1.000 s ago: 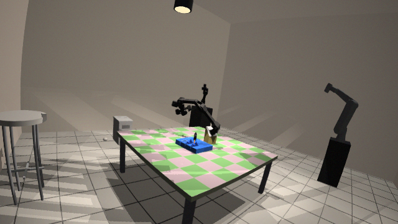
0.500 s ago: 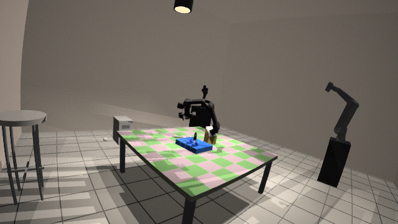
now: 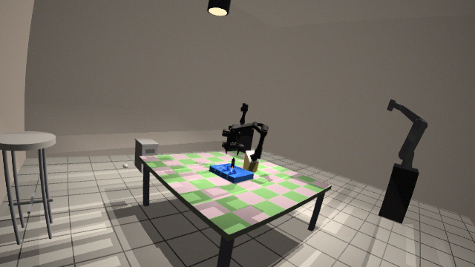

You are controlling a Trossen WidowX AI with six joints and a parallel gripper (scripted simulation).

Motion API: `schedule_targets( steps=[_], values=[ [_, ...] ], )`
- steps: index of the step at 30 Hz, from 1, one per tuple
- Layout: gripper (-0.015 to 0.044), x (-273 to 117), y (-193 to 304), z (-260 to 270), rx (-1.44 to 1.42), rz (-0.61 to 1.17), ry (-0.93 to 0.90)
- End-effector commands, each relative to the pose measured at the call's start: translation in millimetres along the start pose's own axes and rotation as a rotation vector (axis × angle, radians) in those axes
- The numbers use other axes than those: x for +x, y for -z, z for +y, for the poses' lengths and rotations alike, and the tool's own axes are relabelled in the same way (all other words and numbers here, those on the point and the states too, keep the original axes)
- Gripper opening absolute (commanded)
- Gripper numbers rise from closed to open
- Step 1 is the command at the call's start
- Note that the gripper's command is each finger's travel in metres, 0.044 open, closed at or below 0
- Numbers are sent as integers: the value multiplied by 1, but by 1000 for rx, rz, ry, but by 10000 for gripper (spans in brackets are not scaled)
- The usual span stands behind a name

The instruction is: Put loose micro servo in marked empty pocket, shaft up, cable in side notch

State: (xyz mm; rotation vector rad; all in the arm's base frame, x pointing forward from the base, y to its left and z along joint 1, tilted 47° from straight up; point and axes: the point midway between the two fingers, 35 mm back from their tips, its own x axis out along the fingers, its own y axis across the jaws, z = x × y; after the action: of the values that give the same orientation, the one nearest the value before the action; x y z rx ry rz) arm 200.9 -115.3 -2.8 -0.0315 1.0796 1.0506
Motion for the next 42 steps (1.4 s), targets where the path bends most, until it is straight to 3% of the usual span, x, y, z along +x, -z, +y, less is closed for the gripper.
schedule_targets(
  steps=[1,31,42],
  values=[
    [440,8,-20,21,24,-94,15],
    [440,54,-25,21,23,-96,14],
    [151,54,-25,21,23,-96,14]
  ],
)
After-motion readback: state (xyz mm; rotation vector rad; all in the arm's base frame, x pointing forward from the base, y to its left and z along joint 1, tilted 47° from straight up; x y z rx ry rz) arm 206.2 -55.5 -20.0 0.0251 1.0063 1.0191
